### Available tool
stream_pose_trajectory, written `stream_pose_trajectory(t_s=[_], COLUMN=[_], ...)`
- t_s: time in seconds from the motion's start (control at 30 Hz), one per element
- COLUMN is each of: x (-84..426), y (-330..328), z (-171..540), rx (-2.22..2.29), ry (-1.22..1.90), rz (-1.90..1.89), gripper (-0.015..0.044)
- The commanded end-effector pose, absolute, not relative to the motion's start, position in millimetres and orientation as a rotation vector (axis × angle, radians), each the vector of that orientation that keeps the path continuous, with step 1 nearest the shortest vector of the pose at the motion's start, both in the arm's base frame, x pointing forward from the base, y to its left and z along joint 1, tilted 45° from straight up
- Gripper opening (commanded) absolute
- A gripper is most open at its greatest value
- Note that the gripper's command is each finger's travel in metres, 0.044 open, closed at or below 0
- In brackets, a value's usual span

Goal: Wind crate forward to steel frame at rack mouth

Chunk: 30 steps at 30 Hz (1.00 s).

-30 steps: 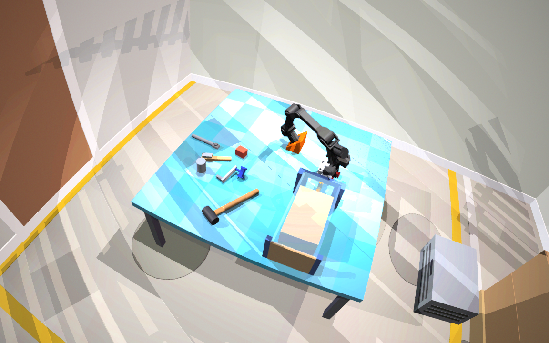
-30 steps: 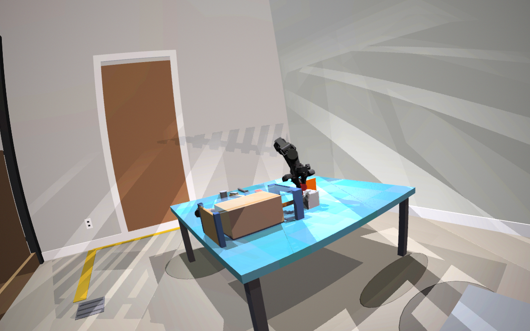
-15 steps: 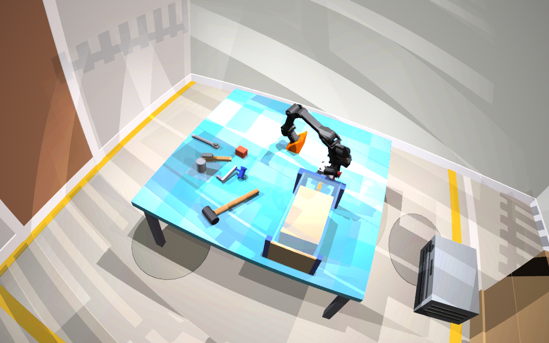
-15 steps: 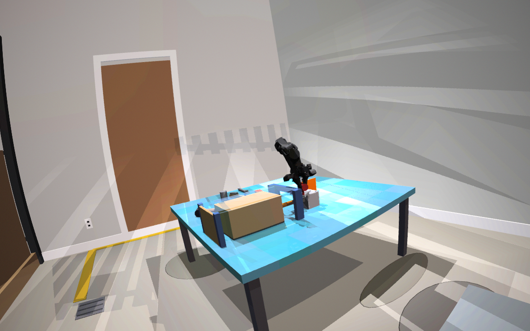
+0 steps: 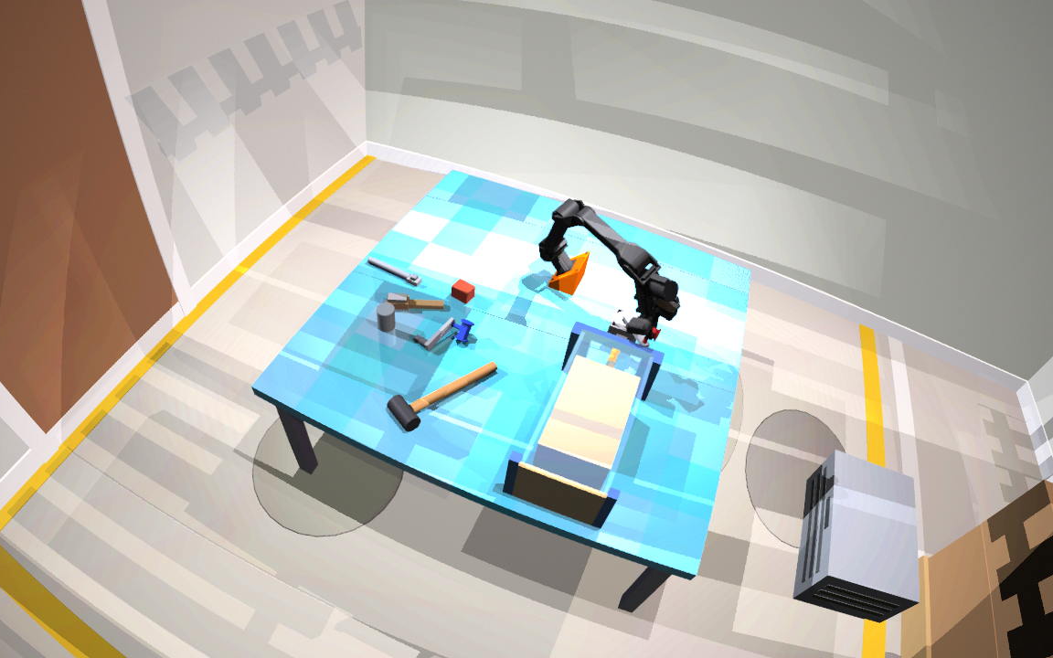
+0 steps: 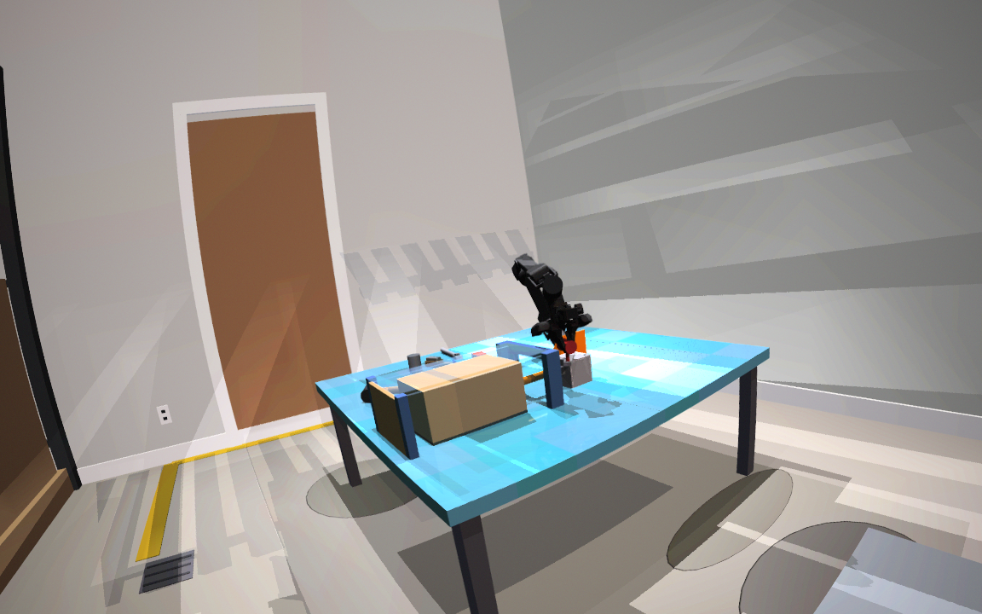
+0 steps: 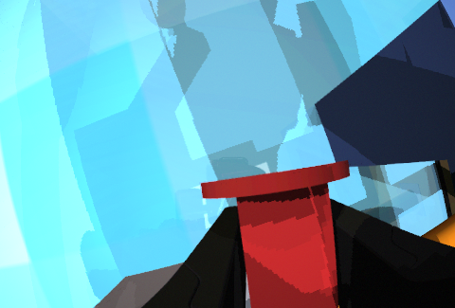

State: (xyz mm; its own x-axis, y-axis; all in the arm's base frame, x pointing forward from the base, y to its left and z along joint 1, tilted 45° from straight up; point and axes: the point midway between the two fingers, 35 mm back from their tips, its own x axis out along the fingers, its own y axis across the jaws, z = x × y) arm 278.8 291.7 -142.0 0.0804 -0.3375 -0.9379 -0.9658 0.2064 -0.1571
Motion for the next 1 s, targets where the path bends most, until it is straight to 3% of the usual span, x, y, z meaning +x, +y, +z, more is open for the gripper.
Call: stream_pose_trajectory(t_s=[0.0, 0.97], x=[256.3, 223.9], y=[306.6, 317.6], z=[-152.8, -160.3], rx=[-1.307, -1.305], ry=[1.462, 1.462], rz=[0.831, 0.834], gripper=[0.0, 0.0])
